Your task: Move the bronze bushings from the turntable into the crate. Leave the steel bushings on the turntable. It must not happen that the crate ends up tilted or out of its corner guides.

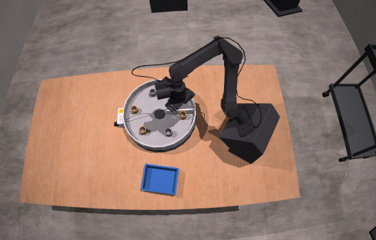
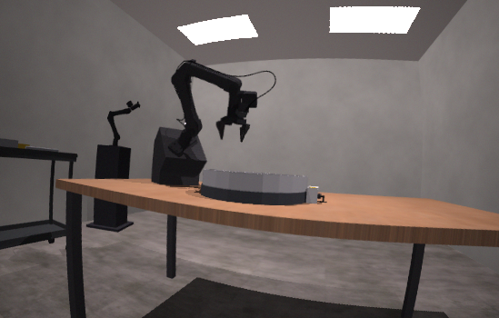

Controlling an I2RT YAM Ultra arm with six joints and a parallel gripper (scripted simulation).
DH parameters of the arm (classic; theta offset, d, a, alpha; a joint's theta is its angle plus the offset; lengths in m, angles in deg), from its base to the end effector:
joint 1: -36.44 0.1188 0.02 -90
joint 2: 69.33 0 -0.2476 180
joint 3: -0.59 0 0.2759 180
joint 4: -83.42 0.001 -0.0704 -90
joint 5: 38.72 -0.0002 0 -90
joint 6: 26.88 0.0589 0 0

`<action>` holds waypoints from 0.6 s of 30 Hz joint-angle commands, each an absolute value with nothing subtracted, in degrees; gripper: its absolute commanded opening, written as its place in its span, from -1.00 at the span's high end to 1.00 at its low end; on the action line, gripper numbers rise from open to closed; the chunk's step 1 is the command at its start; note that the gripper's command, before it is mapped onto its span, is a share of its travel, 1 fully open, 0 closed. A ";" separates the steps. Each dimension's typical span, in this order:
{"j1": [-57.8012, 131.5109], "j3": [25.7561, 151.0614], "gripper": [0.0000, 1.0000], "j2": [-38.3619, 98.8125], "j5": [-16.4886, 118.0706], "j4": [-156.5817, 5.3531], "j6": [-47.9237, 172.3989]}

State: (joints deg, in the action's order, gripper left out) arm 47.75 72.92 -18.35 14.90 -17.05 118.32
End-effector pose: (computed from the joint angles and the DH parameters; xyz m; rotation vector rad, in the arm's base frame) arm 0.1861 0.0026 0.3114 1.0734 2.0799 -0.2761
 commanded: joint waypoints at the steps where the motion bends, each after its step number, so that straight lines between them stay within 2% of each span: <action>1: 47.75 74.60 -1.00 -19.17 15.02 -16.09 117.83; 6: 47.74 74.60 -1.00 -19.17 15.01 -16.09 117.97; 7: 47.74 74.60 0.77 -19.17 15.01 -16.09 117.97; 18: 47.74 74.60 0.77 -19.17 15.01 -16.09 117.99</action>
State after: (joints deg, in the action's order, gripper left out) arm 47.75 72.92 -18.35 14.90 -16.92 118.26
